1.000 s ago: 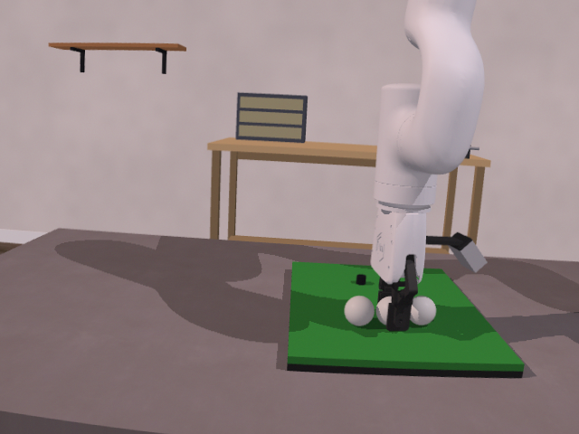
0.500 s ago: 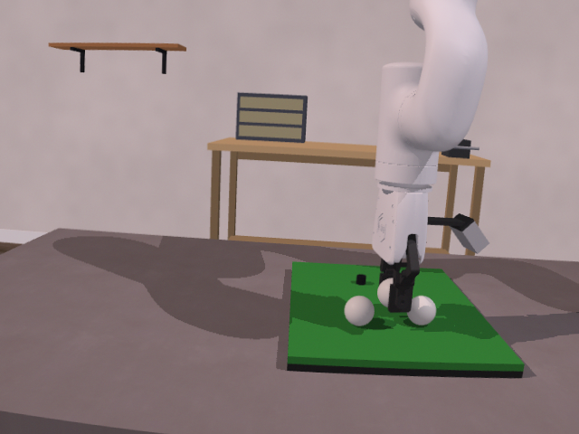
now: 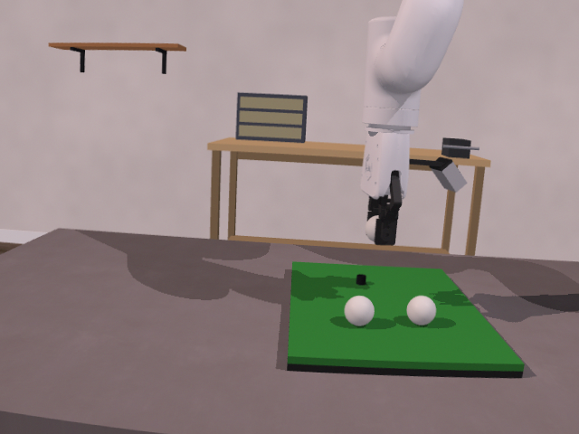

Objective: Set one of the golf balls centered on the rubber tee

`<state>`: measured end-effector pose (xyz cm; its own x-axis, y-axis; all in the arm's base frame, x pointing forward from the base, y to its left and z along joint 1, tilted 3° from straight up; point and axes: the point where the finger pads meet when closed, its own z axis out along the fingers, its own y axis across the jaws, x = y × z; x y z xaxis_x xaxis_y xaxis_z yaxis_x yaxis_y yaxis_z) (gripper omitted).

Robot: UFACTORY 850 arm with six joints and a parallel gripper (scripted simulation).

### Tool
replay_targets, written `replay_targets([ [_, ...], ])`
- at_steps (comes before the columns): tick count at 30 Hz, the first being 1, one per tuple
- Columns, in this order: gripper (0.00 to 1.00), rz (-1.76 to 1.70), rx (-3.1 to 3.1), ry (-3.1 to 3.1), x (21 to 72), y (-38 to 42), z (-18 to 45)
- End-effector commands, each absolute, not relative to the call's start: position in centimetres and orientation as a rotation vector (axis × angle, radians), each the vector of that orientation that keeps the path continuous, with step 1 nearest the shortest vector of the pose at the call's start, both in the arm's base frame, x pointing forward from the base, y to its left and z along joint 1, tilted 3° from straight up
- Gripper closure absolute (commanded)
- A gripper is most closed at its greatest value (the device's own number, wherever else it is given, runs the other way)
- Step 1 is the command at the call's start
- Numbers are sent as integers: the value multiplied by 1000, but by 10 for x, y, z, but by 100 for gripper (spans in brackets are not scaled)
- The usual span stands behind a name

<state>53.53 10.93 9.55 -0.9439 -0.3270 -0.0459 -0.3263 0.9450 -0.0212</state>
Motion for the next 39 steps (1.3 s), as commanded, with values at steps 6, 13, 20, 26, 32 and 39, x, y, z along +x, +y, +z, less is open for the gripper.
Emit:
replay_targets([
  [6,100,1,-519,3049,566,23,59],
  [13,100,1,-519,3049,567,23,28],
  [20,100,1,-519,3049,567,23,25],
  [26,100,1,-519,3049,568,23,16],
  [32,100,1,-519,3049,569,23,13],
  [39,100,1,-519,3049,569,23,13],
])
